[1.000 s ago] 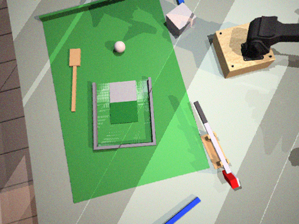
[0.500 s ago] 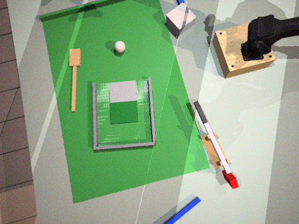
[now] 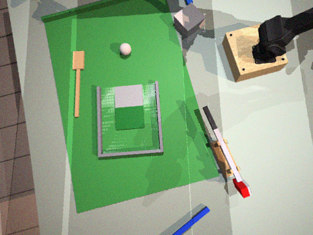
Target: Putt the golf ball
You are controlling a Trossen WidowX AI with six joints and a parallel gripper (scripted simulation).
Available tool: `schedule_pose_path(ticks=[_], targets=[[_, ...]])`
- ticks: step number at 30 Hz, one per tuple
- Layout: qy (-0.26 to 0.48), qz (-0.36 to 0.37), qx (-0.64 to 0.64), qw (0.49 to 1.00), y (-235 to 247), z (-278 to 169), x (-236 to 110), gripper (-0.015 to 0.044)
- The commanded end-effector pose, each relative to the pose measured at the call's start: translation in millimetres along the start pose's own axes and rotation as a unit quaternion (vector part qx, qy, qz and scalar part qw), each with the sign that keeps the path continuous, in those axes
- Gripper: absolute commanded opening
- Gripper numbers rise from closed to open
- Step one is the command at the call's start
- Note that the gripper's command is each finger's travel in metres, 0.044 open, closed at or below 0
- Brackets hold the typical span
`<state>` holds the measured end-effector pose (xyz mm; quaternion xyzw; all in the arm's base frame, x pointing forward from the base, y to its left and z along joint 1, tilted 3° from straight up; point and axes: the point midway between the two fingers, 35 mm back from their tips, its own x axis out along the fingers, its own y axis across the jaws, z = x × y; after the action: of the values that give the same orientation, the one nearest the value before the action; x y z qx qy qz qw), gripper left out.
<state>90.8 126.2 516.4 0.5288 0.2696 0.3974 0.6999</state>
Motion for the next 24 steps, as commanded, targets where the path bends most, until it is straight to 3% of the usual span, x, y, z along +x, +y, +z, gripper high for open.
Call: schedule_pose_path(ticks=[1, 13, 24], targets=[[0.009, -0.058, -0.067, 0.996, -52.4, 37.9, 33.0, 0.044], [0.099, -0.175, -0.239, 0.95, -169.4, 64.7, 91.2, 0.044], [0.264, -0.234, -0.406, 0.843, -280.2, 41.5, 124.5, 0.044]])
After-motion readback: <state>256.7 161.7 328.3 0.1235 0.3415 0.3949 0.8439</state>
